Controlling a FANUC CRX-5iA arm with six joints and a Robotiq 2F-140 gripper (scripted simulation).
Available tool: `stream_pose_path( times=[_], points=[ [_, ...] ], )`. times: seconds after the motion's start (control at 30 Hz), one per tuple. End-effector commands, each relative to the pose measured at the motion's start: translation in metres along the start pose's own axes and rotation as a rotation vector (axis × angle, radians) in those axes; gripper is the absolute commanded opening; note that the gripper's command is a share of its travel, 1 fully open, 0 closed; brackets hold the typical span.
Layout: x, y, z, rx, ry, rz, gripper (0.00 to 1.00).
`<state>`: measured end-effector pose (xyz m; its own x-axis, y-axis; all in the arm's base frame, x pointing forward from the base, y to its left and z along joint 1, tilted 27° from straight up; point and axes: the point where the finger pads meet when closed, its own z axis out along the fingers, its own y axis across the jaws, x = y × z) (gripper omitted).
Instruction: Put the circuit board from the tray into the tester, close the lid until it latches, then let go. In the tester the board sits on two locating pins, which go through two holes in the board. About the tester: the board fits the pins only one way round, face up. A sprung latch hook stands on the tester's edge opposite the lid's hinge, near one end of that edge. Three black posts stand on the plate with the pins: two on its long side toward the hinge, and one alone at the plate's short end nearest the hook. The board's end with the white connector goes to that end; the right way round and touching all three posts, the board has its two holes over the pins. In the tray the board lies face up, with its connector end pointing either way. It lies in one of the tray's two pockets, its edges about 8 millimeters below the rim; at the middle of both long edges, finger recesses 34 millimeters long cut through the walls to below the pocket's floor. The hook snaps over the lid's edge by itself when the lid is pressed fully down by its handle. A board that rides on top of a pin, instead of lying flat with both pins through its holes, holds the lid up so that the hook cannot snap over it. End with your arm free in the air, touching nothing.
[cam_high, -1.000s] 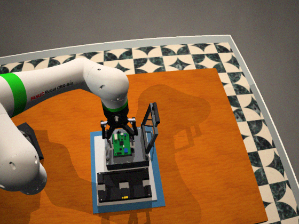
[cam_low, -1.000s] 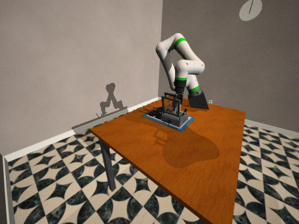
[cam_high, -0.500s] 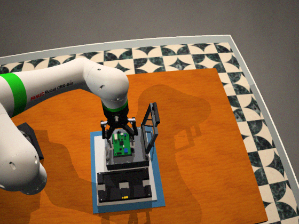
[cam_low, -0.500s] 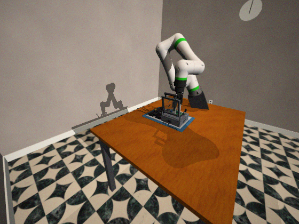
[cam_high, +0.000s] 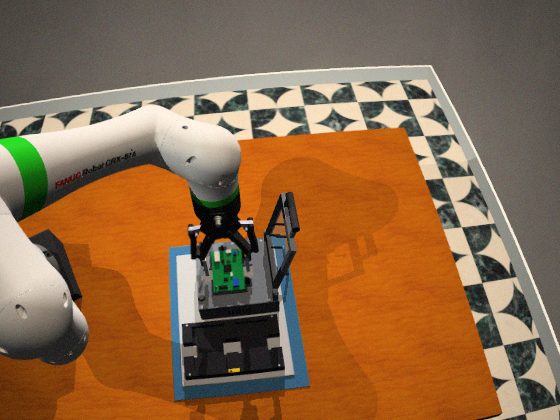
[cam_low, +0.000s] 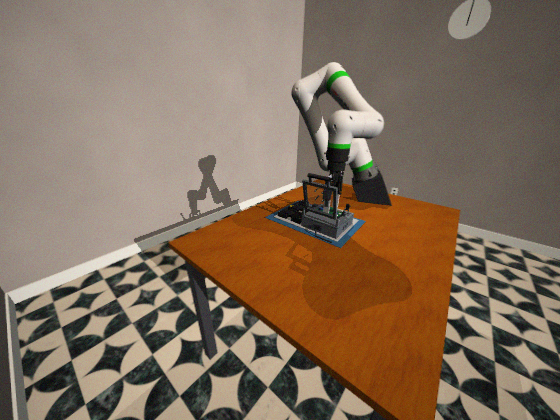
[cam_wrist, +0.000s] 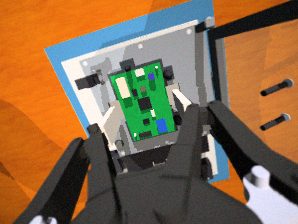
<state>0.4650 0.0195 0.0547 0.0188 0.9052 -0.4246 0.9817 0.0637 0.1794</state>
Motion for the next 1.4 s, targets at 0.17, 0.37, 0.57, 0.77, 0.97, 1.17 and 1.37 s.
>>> stream_pose_path(
  times=[0.17,0.37,0.57,0.77,0.97,1.17,1.37],
  points=[
    [0.000,0.000,-0.018,0.000,0.000,0.000,0.58],
    [0.000,0.000,-0.037,0.000,0.000,0.000,0.58],
    [0.000,0.000,-0.067,0.000,0.000,0.000,0.58],
    [0.000,0.000,-0.089,0.000,0.000,0.000,0.58],
    [0.000,0.000,-0.125,0.000,0.000,0.000,0.58],
    [0.000,0.000,-0.160,0.000,0.000,0.000,0.58],
    [0.000,0.000,-0.181,0.000,0.000,0.000,0.58]
  ],
)
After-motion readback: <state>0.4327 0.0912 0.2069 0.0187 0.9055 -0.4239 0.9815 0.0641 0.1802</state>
